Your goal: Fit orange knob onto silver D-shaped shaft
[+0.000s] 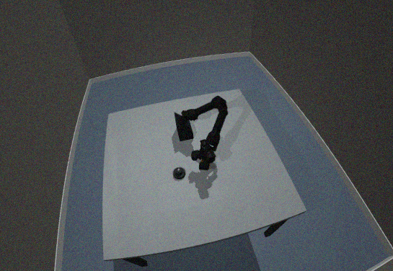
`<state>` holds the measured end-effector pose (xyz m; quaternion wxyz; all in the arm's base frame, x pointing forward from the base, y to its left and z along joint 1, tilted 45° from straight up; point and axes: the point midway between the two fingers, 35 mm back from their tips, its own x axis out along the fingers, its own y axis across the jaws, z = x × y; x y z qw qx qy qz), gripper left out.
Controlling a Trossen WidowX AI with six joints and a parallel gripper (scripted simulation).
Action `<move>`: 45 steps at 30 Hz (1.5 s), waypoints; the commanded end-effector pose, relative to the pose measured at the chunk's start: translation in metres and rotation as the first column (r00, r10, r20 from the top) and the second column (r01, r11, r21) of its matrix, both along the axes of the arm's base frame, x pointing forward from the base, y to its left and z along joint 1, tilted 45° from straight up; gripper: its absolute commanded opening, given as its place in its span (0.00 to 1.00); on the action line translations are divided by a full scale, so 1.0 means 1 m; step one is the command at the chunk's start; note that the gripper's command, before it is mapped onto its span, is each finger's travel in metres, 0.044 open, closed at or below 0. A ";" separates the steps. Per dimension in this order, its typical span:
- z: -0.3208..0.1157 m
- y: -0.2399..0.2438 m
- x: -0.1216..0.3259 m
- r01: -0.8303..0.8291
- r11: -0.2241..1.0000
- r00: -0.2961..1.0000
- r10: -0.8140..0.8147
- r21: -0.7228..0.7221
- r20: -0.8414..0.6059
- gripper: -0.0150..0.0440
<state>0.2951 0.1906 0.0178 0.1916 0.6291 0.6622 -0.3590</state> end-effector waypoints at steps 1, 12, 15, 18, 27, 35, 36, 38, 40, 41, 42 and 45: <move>0.001 0.000 0.000 0.083 0.996 0.993 -0.085 -0.018 -0.082 0.56; -0.001 0.001 0.000 0.189 0.980 0.963 -0.196 -0.053 -0.186 0.56; -0.005 0.006 -0.001 0.189 0.981 0.963 -0.196 -0.053 -0.186 0.56; -0.009 0.010 -0.002 0.189 0.981 0.963 -0.196 -0.053 -0.187 0.56; -0.008 0.009 -0.002 0.182 0.982 0.965 -0.189 -0.052 -0.183 0.69; -0.008 0.009 -0.002 0.182 0.982 0.965 -0.189 -0.052 -0.183 0.69; -0.008 0.009 -0.002 0.182 0.982 0.965 -0.189 -0.052 -0.183 0.69; -0.008 0.009 -0.002 0.182 0.982 0.965 -0.189 -0.052 -0.183 0.69; -0.008 0.009 -0.002 0.182 0.982 0.965 -0.189 -0.052 -0.183 0.69; -0.008 0.009 -0.002 0.182 0.982 0.965 -0.189 -0.052 -0.183 0.69; -0.008 0.009 -0.002 0.182 0.982 0.965 -0.189 -0.052 -0.183 0.69; -0.008 0.009 -0.002 0.182 0.982 0.965 -0.189 -0.052 -0.183 0.69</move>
